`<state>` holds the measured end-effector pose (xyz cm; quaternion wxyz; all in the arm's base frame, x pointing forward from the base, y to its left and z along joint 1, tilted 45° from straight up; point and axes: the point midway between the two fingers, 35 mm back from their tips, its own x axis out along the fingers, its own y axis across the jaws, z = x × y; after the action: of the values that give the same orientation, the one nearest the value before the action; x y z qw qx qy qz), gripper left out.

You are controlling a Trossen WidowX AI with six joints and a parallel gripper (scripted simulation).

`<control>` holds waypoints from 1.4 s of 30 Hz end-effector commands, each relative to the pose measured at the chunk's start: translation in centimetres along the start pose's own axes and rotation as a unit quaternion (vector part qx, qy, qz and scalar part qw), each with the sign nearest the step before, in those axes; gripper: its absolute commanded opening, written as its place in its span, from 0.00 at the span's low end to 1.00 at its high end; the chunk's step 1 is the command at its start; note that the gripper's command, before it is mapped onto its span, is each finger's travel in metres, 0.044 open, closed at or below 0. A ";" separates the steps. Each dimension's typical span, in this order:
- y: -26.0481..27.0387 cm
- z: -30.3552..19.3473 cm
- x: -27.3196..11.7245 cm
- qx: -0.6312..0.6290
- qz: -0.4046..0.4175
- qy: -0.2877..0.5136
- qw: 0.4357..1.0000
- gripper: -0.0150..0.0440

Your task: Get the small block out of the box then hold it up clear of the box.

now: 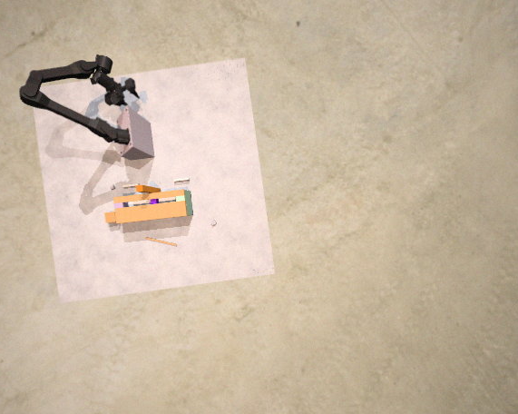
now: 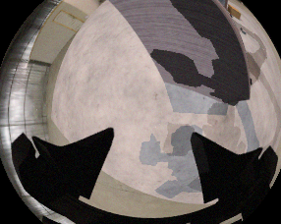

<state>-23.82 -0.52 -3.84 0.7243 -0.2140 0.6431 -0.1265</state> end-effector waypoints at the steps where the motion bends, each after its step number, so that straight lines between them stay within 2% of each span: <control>1: 0.2 0.0 -0.1 0.003 0.000 0.002 1.000 0.93; 4: 2.7 0.7 -1.0 0.031 0.007 0.019 0.999 0.93; 11: 8.5 2.6 -3.1 -0.004 0.034 0.041 0.999 0.93; 18: 14.7 6.8 -4.9 -0.031 0.061 0.057 0.996 0.93; 24: 17.9 11.0 -5.7 -0.068 0.075 0.052 0.994 0.93; 34: 23.0 23.8 -6.0 -0.168 0.088 0.022 0.982 0.93; 42: 22.0 36.4 -3.4 -0.258 0.060 0.014 0.964 0.93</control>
<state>4.87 26.52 -8.05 0.6568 -0.3152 0.6814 0.0699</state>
